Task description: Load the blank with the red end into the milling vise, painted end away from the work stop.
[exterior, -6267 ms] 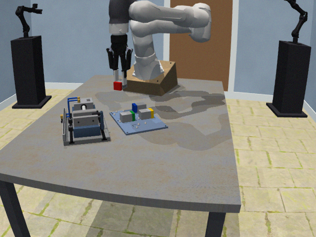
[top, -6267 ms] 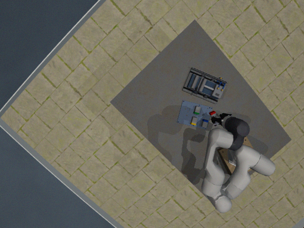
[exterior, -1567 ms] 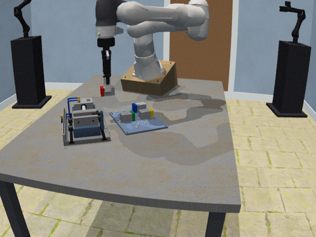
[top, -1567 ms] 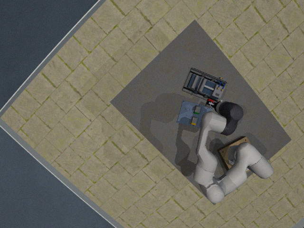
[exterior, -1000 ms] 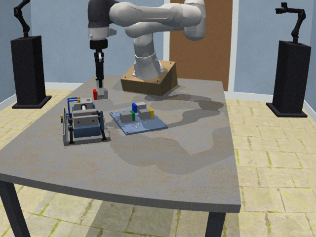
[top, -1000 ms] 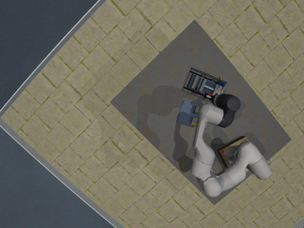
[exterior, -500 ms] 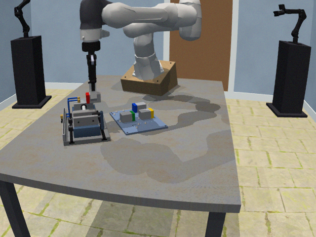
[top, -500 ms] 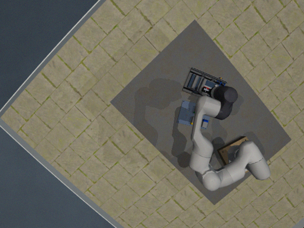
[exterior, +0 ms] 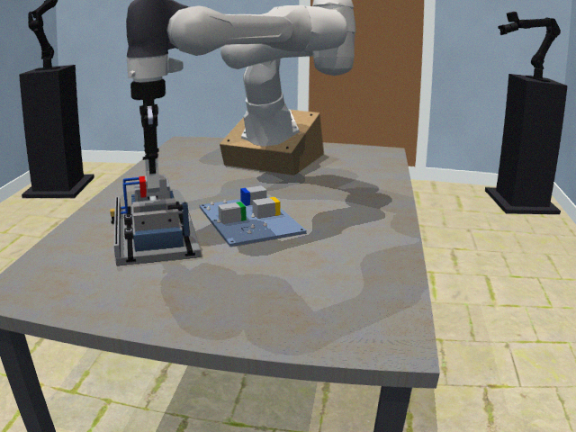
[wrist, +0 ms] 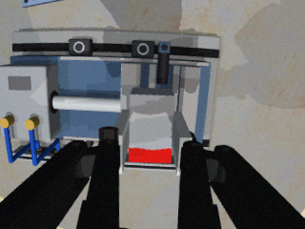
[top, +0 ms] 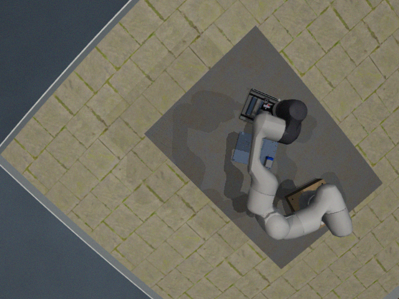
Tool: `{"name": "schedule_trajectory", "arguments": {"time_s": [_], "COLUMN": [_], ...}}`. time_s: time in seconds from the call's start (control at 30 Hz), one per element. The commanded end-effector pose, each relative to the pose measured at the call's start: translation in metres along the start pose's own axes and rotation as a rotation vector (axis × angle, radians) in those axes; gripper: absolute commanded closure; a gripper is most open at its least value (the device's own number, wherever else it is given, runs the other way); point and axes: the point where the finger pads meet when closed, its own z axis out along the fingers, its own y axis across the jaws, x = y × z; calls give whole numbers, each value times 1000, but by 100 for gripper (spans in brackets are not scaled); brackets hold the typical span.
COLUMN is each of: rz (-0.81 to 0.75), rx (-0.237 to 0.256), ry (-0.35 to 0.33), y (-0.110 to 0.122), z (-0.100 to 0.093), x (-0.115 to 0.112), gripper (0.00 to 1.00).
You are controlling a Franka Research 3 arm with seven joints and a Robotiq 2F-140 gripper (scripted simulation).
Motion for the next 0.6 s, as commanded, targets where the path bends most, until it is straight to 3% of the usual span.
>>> {"name": "schedule_trajectory", "arguments": {"time_s": [0.0, 0.23, 0.57], "rz": [15, 15, 15], "rx": [-4, -4, -4], "ry": [0, 0, 0], "y": [2, 22, 22], "z": [0, 1, 1], "x": [-1, -20, -20], "gripper": [100, 100, 100]}}
